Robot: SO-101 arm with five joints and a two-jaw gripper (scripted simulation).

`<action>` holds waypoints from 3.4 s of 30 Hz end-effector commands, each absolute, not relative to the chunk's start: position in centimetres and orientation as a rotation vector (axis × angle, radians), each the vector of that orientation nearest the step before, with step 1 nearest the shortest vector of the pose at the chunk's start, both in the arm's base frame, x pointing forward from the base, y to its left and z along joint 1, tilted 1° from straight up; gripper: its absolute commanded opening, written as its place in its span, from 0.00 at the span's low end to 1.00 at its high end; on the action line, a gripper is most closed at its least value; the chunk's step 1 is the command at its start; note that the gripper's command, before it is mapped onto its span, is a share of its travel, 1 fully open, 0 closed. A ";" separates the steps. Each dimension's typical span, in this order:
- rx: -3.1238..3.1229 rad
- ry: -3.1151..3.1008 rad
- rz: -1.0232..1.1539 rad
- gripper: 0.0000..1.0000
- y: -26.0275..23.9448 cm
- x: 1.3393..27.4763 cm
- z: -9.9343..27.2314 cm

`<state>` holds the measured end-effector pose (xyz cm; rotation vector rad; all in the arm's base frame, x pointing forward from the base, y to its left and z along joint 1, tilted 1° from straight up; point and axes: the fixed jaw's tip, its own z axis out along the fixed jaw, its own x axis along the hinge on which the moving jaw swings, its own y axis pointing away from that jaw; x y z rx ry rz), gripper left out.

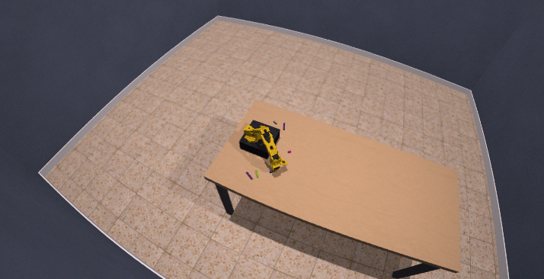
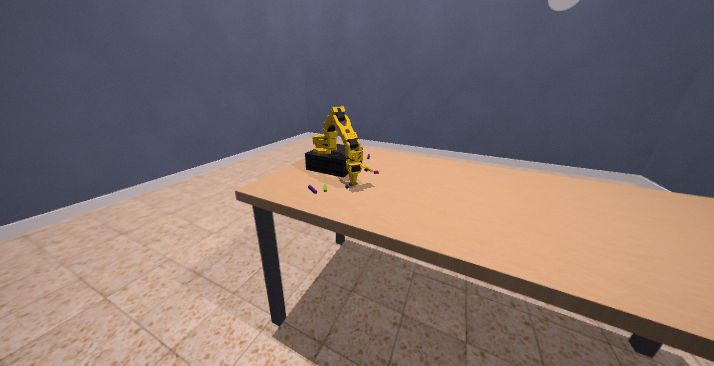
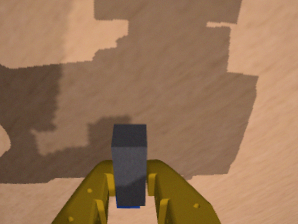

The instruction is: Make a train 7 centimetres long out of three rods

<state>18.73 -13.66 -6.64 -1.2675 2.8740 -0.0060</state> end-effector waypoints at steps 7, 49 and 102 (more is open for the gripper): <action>-1.272 2.884 0.029 0.00 -13.5 18.1 -6.9; -1.271 2.882 0.024 0.00 -13.5 18.1 -7.8; -1.272 2.883 0.026 0.00 -13.6 18.0 -7.8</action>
